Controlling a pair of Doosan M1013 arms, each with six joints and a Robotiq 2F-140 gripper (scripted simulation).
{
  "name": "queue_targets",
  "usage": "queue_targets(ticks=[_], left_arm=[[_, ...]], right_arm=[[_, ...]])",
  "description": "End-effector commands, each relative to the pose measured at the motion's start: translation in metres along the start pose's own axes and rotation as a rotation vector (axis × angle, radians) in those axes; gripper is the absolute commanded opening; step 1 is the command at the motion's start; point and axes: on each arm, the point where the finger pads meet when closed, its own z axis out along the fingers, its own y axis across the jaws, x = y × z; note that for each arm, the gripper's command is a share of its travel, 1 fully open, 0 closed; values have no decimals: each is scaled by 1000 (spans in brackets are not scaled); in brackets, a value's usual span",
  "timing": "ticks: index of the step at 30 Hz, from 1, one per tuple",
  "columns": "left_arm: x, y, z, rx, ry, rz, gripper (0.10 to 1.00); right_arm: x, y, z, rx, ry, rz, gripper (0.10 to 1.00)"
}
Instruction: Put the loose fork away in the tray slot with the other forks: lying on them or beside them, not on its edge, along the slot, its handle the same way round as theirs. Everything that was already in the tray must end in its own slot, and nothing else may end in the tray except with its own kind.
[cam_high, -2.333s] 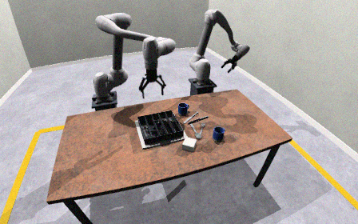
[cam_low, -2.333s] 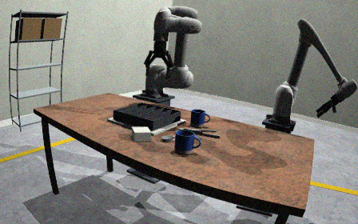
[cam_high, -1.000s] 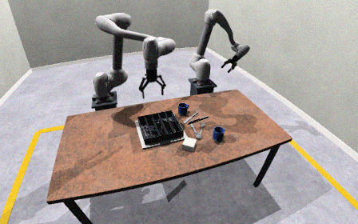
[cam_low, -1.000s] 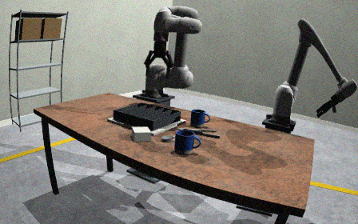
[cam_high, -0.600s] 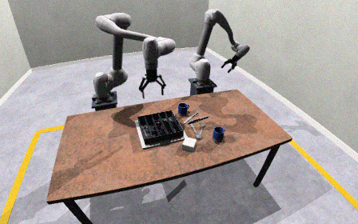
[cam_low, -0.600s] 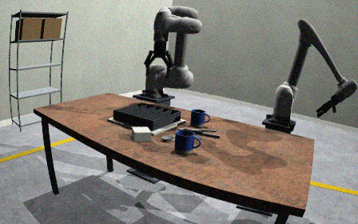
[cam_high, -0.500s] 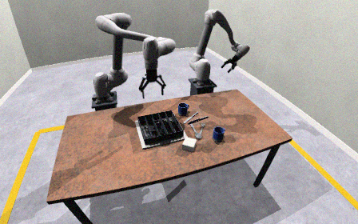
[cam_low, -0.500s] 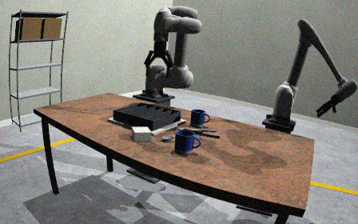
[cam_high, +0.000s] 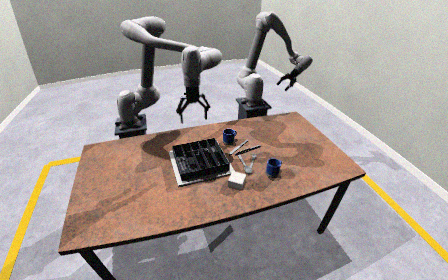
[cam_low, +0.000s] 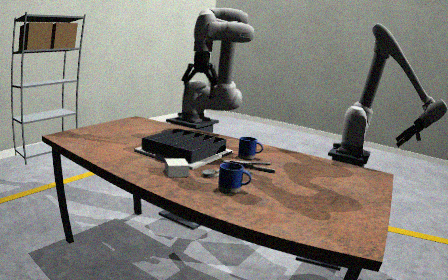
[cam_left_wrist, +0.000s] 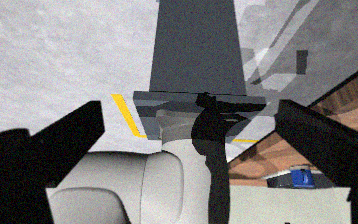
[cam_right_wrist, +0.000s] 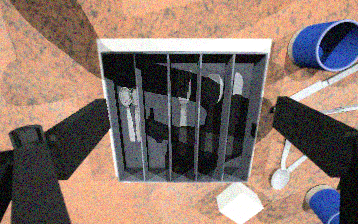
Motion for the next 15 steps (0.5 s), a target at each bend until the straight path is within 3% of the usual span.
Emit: queue_targets(ticks=[1,3,5,6,15], left_arm=[[0,0,0,0,1,0,1000],[0,0,0,0,1,0,1000],[0,0,0,0,1,0,1000],[0,0,0,0,1,0,1000],[0,0,0,0,1,0,1000]], right_arm=[[-26,62,8,-1,0,0,1000],[-33,90,15,-1,0,0,1000],[-33,90,15,-1,0,0,1000],[-44,135,26,-1,0,0,1000],[-54,269,72,-2,0,0,1000]])
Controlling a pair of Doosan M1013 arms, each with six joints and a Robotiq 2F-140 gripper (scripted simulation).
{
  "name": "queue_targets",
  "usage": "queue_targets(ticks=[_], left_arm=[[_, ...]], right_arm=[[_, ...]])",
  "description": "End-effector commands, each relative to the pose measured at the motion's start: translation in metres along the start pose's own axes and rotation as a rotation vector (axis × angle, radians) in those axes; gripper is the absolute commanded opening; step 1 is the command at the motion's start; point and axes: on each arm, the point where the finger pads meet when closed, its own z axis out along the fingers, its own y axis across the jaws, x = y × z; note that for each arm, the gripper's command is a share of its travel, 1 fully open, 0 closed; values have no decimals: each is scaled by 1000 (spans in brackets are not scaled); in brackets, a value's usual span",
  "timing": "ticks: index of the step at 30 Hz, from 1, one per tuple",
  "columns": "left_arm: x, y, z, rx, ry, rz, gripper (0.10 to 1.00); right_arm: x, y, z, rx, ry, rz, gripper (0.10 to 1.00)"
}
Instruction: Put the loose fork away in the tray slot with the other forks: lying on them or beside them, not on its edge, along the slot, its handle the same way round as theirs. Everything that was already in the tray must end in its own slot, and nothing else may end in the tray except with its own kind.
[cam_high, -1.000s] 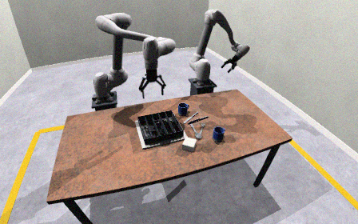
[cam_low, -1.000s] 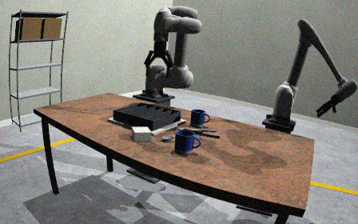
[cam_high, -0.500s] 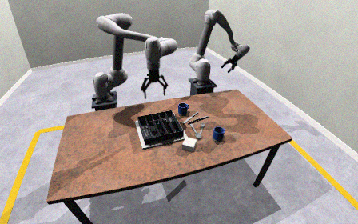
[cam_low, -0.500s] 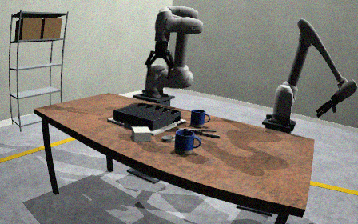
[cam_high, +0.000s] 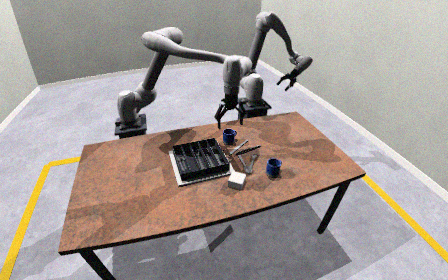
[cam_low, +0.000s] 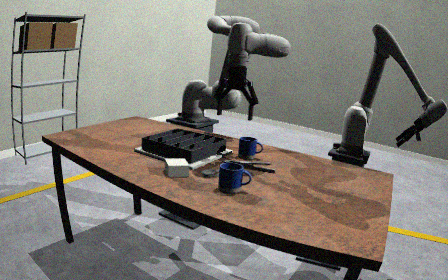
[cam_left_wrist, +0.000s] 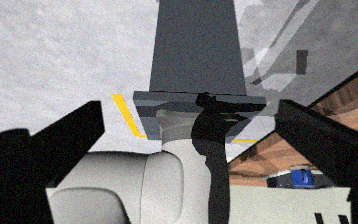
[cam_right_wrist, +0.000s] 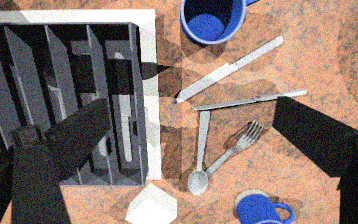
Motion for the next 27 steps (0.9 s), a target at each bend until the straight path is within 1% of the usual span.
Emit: queue_targets(ticks=[1,3,27], left_arm=[[0,0,0,0,1,0,1000],[0,0,0,0,1,0,1000],[0,0,0,0,1,0,1000]], right_arm=[[-12,66,19,3,1,1,1000],[-18,96,29,3,1,1,1000],[-18,97,29,3,1,1,1000]])
